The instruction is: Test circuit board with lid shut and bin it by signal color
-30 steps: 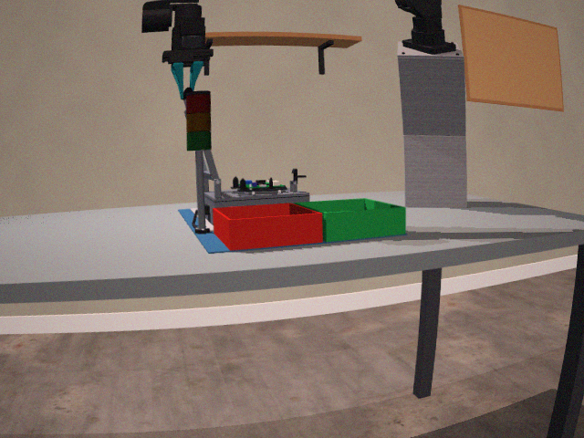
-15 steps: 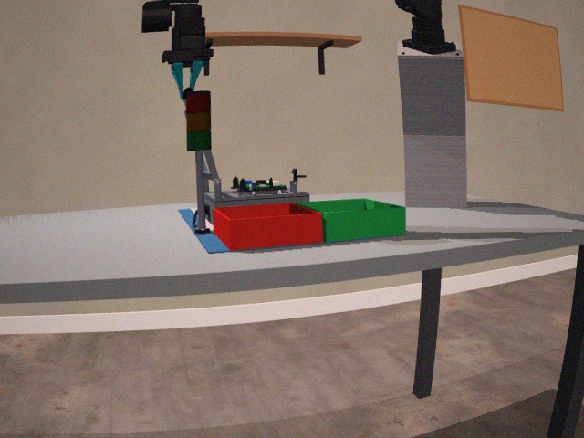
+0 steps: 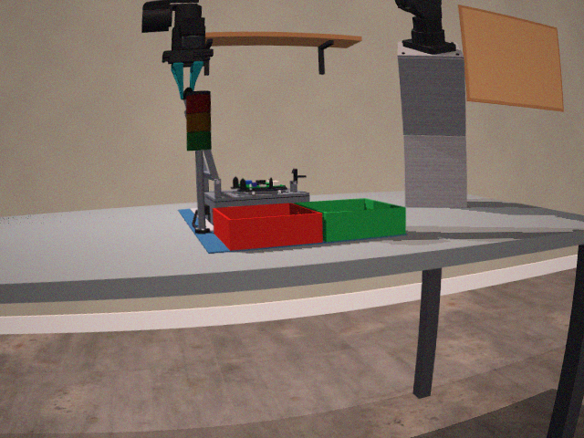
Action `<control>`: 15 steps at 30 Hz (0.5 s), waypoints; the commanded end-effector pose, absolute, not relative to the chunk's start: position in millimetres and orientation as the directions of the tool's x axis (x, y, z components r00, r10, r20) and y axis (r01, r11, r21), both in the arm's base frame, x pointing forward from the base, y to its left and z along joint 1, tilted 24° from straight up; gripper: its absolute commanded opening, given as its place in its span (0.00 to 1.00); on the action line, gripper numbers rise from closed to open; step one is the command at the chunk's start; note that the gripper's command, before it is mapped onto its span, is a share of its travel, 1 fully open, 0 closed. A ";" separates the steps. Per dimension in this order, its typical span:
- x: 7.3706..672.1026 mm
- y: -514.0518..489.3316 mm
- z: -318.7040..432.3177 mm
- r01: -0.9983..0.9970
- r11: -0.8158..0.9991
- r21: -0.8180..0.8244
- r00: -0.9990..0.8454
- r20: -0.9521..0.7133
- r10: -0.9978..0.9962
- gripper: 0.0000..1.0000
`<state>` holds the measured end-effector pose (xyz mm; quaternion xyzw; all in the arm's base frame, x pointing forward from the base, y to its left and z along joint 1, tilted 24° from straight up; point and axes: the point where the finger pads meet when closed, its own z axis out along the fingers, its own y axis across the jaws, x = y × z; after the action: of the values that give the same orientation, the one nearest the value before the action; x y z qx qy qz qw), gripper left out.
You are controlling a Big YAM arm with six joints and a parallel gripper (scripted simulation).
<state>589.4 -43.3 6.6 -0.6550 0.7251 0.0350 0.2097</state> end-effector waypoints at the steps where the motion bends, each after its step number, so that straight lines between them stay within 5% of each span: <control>1: 596.1 -47.3 5.2 -0.961 0.149 -0.233 -0.060 -0.349 -0.935 0.00; 15: 591.2 -48.0 11.4 -0.958 0.149 -0.243 -0.058 -0.348 -0.936 0.00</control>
<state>589.4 -43.3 6.6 -0.6550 0.7249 0.0343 0.2102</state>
